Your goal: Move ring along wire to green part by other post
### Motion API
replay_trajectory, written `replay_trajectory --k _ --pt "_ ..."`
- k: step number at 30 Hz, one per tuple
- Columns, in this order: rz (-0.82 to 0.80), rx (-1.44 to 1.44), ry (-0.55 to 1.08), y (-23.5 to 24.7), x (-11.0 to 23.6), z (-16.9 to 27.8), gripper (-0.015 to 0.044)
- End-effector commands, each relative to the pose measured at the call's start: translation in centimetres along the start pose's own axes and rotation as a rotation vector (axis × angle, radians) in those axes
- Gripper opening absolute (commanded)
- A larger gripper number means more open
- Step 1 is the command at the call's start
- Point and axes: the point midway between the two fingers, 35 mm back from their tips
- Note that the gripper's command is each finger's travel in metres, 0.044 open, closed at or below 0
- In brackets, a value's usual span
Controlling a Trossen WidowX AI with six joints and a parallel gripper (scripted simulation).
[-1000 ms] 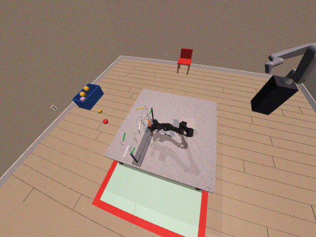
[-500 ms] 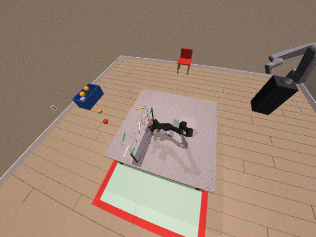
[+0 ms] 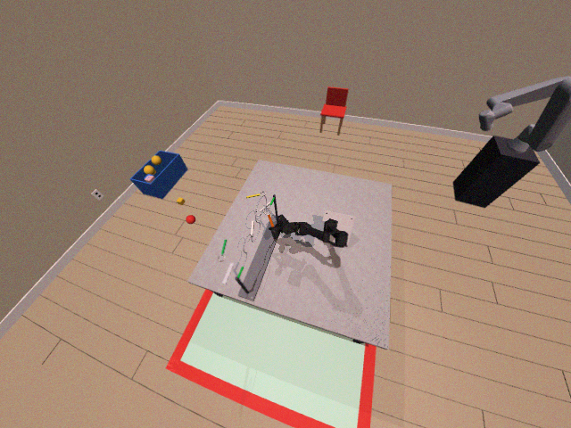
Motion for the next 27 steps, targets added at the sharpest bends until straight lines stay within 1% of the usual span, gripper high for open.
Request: replay_trajectory --k 1,27 --pt "0.031 0.037 -0.002 -1.2 -0.1 0.2 -0.015" --pt "0.112 0.22 -0.018 -4.4 -0.3 0.1 -0.015"
Point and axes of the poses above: the point midway between the two fingers, 35 mm back from their tips, its own x axis back along the fingers, its own y axis across the jaws, z = x × y, and after that the axes turned 5 degrees about x, right-handed
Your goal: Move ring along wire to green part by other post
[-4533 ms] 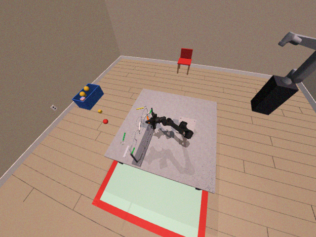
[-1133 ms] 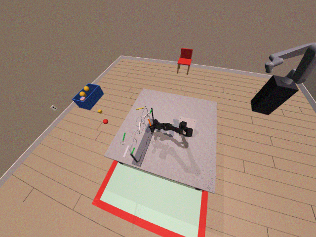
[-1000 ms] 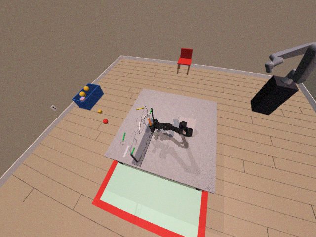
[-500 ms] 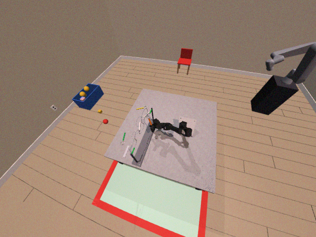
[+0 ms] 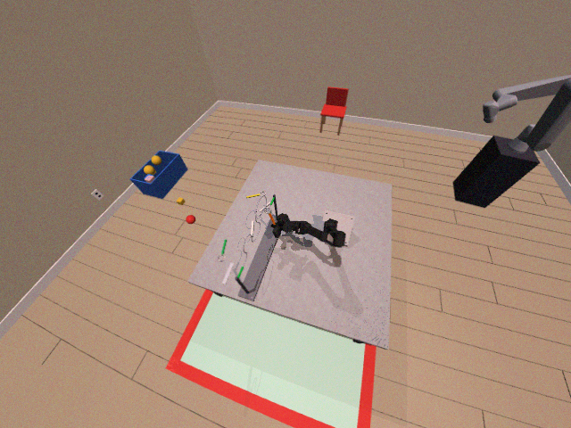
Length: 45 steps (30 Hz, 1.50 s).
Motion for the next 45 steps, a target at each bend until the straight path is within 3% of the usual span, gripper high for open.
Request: replay_trajectory --k 1,45 --pt "0.03 0.037 0.001 -1.2 -0.1 0.3 -0.015" --pt "0.128 0.259 -0.019 -6.5 -0.3 -0.2 -0.015"
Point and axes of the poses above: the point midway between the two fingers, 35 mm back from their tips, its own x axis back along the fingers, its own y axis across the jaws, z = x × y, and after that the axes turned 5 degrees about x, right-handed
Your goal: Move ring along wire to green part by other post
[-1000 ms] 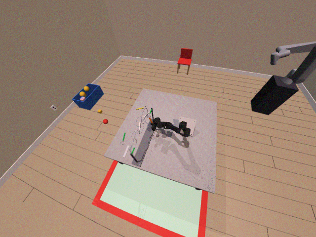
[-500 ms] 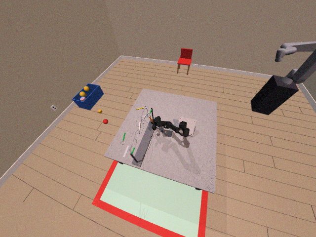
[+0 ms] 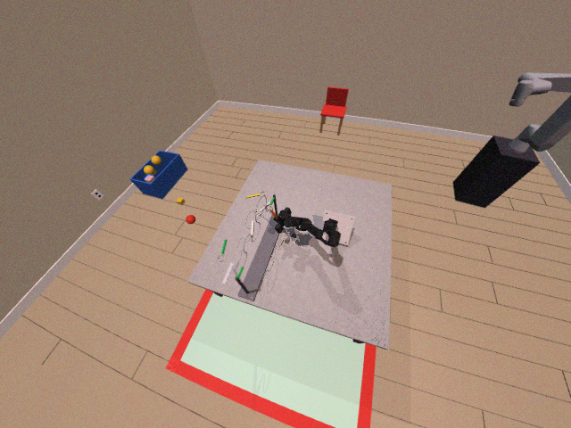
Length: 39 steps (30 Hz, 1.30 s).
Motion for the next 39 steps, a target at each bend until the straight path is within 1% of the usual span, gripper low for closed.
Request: replay_trajectory --k 1,39 --pt "0.011 0.014 0.012 -0.9 0.0 0.5 -0.015" --pt "0.016 0.024 0.009 -4.5 -0.5 0.8 -0.015"
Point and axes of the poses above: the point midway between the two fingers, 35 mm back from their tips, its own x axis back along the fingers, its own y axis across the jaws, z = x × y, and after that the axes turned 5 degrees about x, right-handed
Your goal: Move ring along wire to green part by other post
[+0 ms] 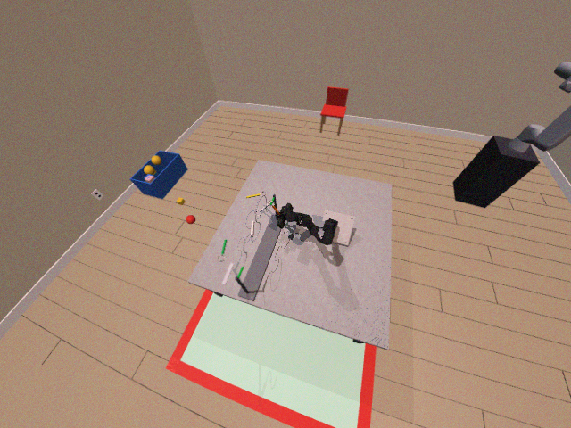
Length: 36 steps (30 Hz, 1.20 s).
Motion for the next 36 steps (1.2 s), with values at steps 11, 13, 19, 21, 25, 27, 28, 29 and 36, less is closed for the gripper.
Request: replay_trajectory --k 11,13,19,21,25,27,28,29,36 --pt "0.003 0.002 0.011 -0.4 -0.5 1.7 -0.015" --pt "0.003 0.002 0.011 -0.3 -0.6 1.9 -0.015" --pt "0.003 0.002 0.011 -0.3 -0.6 1.9 -0.015" --pt "0.003 0.002 0.011 -0.3 -0.6 1.9 -0.015" --pt "0.003 0.002 0.011 -0.3 -0.6 1.9 -0.015" --pt "0.003 0.002 0.011 -0.3 -0.6 1.9 -0.015" --pt "0.003 0.002 0.011 -0.3 -0.6 1.9 -0.015" --pt "0.003 0.002 0.011 -0.3 -0.6 1.9 -0.015" --pt "0.003 0.002 0.011 -0.3 -0.6 1.9 -0.015"
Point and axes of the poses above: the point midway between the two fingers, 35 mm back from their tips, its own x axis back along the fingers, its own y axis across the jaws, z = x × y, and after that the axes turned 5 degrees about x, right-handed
